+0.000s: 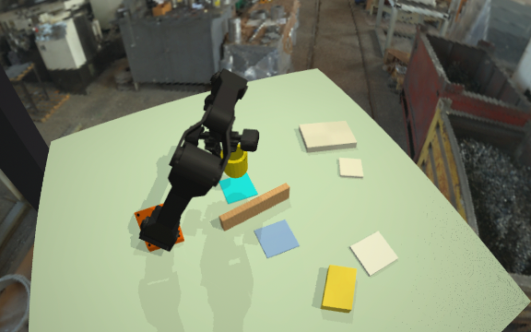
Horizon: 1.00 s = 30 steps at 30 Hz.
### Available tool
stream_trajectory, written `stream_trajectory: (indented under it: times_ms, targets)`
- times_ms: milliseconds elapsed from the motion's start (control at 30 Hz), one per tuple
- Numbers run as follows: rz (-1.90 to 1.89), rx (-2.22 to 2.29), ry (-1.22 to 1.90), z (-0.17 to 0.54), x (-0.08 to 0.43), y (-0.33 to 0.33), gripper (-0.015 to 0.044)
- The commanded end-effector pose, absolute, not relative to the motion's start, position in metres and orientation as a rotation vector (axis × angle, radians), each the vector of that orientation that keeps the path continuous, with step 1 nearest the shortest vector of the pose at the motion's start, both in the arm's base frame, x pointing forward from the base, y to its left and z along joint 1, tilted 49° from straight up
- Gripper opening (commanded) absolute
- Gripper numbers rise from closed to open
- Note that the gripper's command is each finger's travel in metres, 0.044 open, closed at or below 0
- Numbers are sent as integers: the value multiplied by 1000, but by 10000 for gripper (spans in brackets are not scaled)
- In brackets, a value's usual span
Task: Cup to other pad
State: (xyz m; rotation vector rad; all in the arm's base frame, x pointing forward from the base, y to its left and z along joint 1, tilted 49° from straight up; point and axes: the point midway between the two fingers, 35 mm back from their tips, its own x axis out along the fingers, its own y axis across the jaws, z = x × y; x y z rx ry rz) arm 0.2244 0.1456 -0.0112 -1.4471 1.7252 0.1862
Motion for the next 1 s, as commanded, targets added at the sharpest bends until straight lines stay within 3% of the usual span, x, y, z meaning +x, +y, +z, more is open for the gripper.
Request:
stream_trajectory:
  times_ms: [0,967]
  targets:
    - [186,-1449,1732,-15,224,142,0]
    - [185,-1449,1731,-41,225,115,0]
